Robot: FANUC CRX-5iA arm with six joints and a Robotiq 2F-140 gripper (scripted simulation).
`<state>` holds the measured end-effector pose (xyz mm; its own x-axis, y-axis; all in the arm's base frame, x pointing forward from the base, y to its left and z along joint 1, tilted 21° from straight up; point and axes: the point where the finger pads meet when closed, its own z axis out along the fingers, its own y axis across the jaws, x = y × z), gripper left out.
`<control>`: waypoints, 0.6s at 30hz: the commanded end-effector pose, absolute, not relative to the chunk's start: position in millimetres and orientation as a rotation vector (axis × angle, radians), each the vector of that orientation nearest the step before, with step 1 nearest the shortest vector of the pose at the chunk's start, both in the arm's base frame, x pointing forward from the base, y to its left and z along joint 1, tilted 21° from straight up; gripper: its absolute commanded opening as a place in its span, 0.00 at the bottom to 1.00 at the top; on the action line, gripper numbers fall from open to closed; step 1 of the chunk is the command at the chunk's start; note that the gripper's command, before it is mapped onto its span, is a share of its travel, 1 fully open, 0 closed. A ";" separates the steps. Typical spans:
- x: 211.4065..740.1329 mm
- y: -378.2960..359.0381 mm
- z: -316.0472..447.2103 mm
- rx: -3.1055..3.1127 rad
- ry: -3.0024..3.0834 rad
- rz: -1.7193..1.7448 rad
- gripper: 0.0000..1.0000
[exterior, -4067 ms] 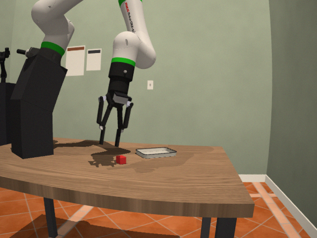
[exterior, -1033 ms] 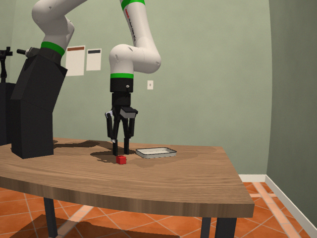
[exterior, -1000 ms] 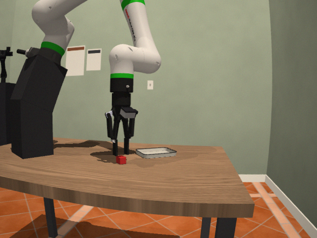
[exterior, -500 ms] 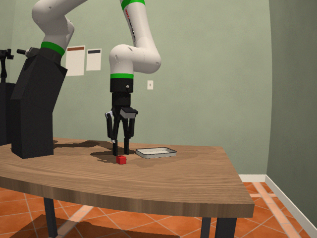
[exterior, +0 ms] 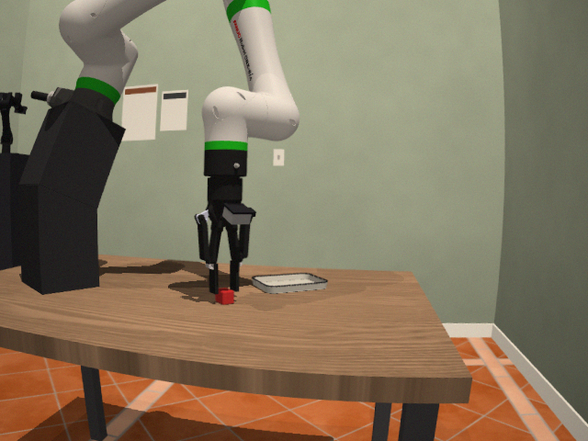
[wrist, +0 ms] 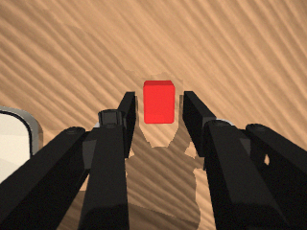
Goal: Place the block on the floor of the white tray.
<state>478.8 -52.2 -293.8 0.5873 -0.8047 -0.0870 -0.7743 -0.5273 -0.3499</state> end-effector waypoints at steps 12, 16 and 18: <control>483.8 -47.5 -311.0 -2.468 1.279 -0.122 0.37; 483.8 -47.5 -311.0 -2.468 1.279 -0.122 0.37; 483.8 -47.5 -311.0 -2.468 1.279 -0.122 0.37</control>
<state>483.3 -47.0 -311.5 0.5873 -0.8047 -0.0870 -0.7742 -0.5273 -0.3501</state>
